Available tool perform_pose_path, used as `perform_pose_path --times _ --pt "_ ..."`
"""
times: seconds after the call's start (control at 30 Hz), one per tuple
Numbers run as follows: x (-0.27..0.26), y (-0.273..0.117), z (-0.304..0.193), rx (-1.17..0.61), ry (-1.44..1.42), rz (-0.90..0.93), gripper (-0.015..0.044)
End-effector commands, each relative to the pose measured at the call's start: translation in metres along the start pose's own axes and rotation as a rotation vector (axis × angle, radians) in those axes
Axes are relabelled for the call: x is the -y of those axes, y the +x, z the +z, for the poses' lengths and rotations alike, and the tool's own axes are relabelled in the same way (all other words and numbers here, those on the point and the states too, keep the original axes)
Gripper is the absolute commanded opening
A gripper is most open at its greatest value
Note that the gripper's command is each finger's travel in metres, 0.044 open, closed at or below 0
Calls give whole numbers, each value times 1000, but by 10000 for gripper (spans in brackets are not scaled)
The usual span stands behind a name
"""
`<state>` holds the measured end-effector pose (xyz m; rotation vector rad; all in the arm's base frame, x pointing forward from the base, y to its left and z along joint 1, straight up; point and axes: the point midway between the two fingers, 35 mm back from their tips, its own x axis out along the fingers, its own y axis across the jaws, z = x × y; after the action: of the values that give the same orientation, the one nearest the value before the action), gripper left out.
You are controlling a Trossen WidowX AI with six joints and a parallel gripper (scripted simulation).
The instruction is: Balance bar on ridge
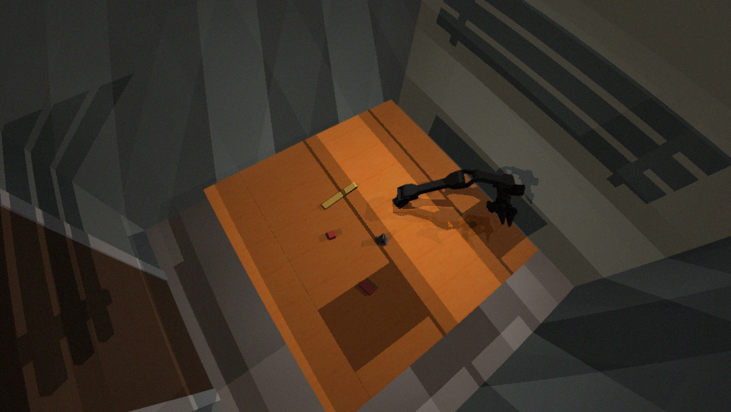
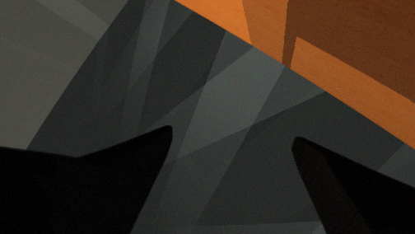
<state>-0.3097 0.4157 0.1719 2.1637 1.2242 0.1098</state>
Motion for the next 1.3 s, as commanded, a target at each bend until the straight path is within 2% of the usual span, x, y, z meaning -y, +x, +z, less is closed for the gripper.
perform_pose_path --times 0.0,0.07,0.1,0.83,1.27 --pt "0 1 0 2 2 0 374" --pt "-1 8 2 17 20 4 321" --pt "-2 13 4 28 33 7 315" --pt "-79 136 29 275 331 162 315" --pt "-138 195 56 410 470 265 315"
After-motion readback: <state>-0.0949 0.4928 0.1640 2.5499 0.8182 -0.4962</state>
